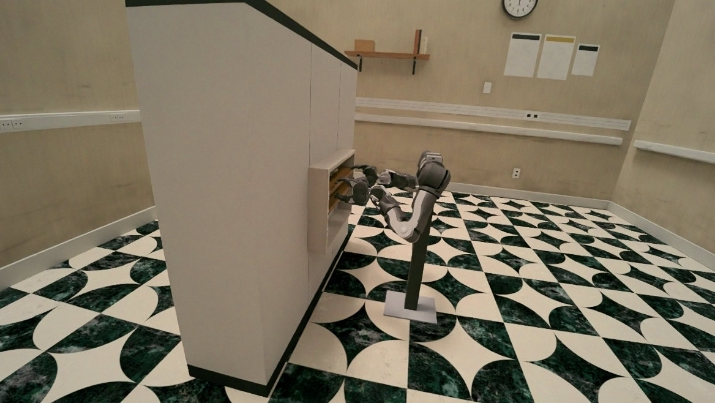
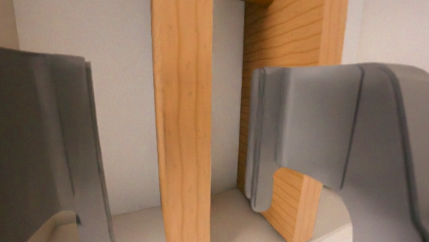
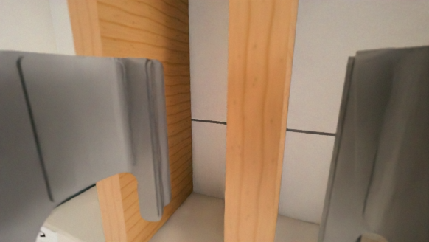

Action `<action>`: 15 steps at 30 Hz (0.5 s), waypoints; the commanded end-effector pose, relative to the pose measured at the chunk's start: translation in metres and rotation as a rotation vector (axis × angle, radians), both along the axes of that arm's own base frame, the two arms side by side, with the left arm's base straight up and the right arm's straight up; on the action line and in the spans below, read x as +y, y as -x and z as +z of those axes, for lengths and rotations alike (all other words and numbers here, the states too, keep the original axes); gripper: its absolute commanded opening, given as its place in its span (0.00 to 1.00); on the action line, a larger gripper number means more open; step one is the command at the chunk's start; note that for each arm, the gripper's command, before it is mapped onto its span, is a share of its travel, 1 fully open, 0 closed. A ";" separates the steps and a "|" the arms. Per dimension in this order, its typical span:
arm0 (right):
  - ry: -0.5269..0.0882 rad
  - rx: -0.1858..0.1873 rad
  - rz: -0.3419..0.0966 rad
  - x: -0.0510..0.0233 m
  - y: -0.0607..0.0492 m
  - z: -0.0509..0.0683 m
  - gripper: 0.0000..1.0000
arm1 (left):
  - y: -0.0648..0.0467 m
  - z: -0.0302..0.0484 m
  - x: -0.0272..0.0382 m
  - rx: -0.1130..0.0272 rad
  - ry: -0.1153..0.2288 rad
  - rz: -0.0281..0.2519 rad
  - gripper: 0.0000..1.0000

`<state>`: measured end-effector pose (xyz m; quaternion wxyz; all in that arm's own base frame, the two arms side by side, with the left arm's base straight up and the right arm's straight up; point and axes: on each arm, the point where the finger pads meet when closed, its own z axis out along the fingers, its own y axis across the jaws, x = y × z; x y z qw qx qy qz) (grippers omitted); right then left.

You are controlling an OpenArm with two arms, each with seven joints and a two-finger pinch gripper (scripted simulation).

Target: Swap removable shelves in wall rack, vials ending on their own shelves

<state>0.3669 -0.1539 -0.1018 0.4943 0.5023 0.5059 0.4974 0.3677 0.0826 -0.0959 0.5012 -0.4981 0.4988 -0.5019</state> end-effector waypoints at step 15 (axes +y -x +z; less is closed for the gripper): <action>-0.001 -0.017 -0.007 -0.0018 0.017 0.005 0.33 | 0.018 -0.0010 -0.0003 0.006 0.000 0.001 0.33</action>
